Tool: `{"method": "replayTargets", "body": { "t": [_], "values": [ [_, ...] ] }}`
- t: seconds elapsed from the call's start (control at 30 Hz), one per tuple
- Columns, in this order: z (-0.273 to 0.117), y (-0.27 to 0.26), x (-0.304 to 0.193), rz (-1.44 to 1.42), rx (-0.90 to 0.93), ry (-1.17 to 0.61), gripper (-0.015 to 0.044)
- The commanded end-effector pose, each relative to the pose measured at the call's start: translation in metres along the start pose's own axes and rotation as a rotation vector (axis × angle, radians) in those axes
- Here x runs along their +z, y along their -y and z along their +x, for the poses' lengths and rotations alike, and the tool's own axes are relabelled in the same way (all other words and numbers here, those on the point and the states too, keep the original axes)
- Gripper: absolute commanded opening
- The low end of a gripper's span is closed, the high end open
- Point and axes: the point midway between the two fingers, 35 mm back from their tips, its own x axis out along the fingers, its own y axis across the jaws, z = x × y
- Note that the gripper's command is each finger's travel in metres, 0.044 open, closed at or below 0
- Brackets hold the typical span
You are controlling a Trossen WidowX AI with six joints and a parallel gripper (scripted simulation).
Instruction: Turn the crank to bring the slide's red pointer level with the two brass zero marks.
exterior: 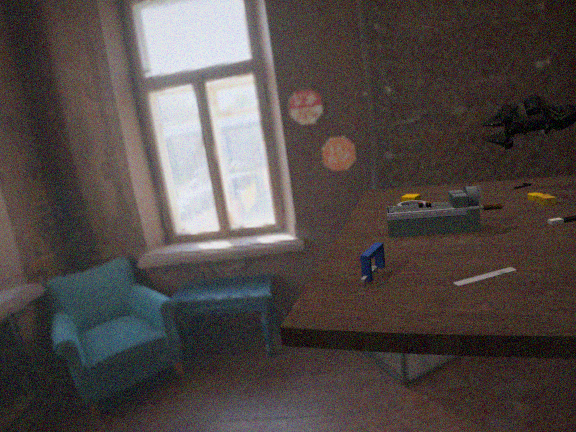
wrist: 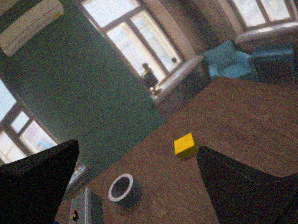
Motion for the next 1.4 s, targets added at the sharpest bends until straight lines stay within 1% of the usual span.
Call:
{"method": "replayTargets", "body": {
  "t": [0.0, 0.03, 0.33, 0.77, 1.07, 1.37],
  "values": [
    [0.001, 0.000, 0.000, 0.000, 0.000, -0.003, 0.0426],
    [0.003, -0.001, -0.001, 0.001, 0.000, -0.012, 0.0440],
    [0.043, -0.023, -0.022, -0.003, 0.002, -0.178, 0.0440],
    [0.092, -0.069, -0.064, -0.074, 0.005, -0.409, 0.0440],
    [0.118, -0.104, -0.099, -0.163, -0.003, -0.552, 0.0440],
    [0.134, -0.145, -0.138, -0.279, -0.006, -0.676, 0.0440]
  ]
}}
